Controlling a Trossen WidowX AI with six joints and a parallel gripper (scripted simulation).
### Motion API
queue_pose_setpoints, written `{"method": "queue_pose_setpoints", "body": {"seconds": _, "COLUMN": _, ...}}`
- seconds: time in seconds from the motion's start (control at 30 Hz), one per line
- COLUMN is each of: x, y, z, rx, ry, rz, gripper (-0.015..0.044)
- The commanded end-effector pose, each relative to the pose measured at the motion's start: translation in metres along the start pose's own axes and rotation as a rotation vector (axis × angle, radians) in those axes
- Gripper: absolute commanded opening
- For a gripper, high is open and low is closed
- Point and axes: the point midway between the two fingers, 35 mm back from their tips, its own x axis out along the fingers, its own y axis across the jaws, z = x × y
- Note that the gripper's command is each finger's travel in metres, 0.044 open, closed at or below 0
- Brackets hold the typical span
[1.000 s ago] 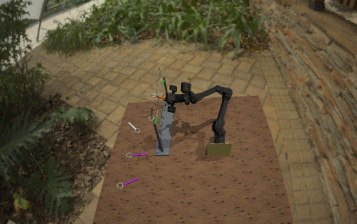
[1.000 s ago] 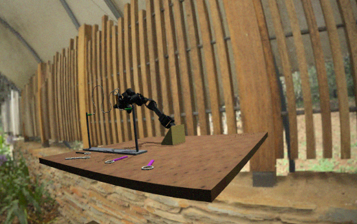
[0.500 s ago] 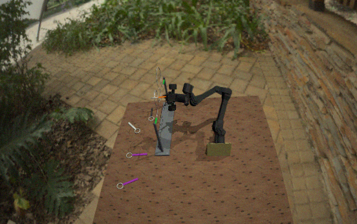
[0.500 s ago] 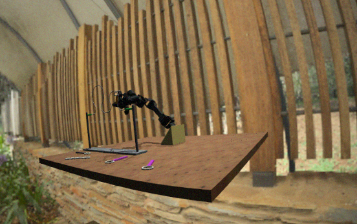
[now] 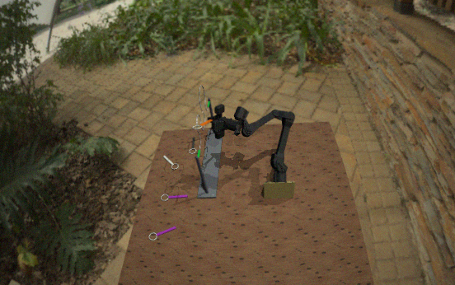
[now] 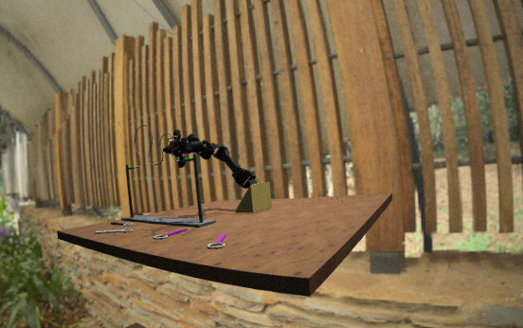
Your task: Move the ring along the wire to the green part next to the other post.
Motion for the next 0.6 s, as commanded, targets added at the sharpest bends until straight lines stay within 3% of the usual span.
{"method": "queue_pose_setpoints", "body": {"seconds": 0.0, "x": 0.000, "y": -0.005, "z": 0.000, "rx": -0.062, "ry": -0.009, "rz": -0.040, "gripper": -0.0150}}
{"method": "queue_pose_setpoints", "body": {"seconds": 0.57, "x": 0.000, "y": -0.025, "z": 0.004, "rx": -0.355, "ry": -0.045, "rz": -0.205, "gripper": -0.0150}}
